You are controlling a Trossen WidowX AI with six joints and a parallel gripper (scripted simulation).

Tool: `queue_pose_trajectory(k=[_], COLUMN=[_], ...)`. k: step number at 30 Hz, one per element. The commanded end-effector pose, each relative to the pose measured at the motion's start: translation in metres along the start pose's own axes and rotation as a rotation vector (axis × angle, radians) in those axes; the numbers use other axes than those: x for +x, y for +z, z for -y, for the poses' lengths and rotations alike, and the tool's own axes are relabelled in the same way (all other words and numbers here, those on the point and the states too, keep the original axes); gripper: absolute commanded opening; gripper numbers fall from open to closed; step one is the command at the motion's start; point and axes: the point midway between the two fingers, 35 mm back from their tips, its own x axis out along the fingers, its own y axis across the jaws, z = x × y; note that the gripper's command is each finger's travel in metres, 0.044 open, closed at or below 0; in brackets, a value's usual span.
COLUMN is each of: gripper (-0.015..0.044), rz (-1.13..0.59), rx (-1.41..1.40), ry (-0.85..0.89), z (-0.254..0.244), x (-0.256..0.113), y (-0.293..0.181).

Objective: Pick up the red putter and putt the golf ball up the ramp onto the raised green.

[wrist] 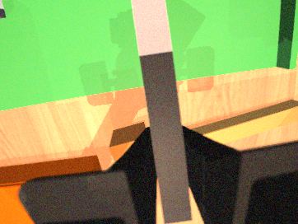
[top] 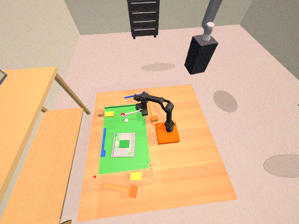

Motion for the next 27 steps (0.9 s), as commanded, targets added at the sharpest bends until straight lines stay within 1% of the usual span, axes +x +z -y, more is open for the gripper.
queue_pose_trajectory(k=[1,7,17,27], gripper=[0.0000,0.0000,0.0000,0.0000], rz=[-0.009,-0.010,-0.010,-0.010], rx=[0.091,0.095,0.095,0.095], ry=[-0.014,-0.014,-0.014,-0.014], z=[0.018,0.019,0.019,0.020], x=[-0.004,-0.002,0.033,0.044], y=[-0.014,-0.015,-0.015,-0.015])
